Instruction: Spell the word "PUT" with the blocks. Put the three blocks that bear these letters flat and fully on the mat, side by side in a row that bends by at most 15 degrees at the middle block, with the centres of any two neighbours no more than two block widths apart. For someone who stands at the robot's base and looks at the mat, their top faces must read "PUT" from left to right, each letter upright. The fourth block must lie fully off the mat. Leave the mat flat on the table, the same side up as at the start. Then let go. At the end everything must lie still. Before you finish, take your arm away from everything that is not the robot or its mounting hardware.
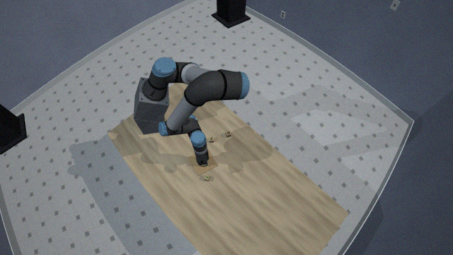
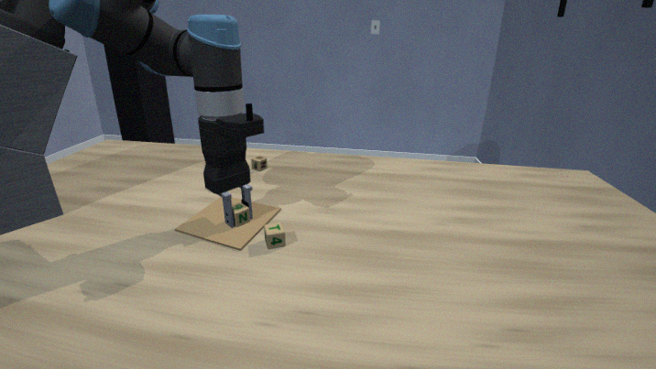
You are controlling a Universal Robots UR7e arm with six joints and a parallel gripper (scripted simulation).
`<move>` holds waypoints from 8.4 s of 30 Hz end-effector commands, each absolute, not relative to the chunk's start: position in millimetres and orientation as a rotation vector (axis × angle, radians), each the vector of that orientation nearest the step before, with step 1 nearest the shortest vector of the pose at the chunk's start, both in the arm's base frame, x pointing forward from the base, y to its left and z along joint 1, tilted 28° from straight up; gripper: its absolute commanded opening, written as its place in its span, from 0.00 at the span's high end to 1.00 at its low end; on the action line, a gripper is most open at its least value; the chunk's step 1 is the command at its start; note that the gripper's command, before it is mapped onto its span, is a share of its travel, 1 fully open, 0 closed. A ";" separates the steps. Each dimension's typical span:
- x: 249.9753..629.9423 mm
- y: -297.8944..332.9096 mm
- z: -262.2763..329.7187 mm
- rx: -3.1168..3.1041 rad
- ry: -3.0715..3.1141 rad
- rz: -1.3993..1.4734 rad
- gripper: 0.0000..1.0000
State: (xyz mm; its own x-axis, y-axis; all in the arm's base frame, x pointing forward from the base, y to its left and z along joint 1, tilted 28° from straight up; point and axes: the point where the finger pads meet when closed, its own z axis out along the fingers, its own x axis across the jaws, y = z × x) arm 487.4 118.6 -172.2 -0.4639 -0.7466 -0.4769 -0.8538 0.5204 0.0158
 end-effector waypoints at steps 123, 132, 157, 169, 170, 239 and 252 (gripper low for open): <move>458.0 -29.2 -140.2 -1.921 1.833 0.159 0.43; 456.5 -32.7 -142.4 -1.941 1.809 0.151 0.43; 462.7 -22.1 -162.1 -1.944 1.806 0.151 0.43; 473.1 -4.6 -200.6 -1.943 1.806 0.151 0.43; 474.1 -2.9 -204.3 -1.943 1.806 0.151 0.43; 479.7 7.5 -226.0 -1.944 1.805 0.151 0.43; 479.7 7.5 -226.0 -1.944 1.806 0.151 0.43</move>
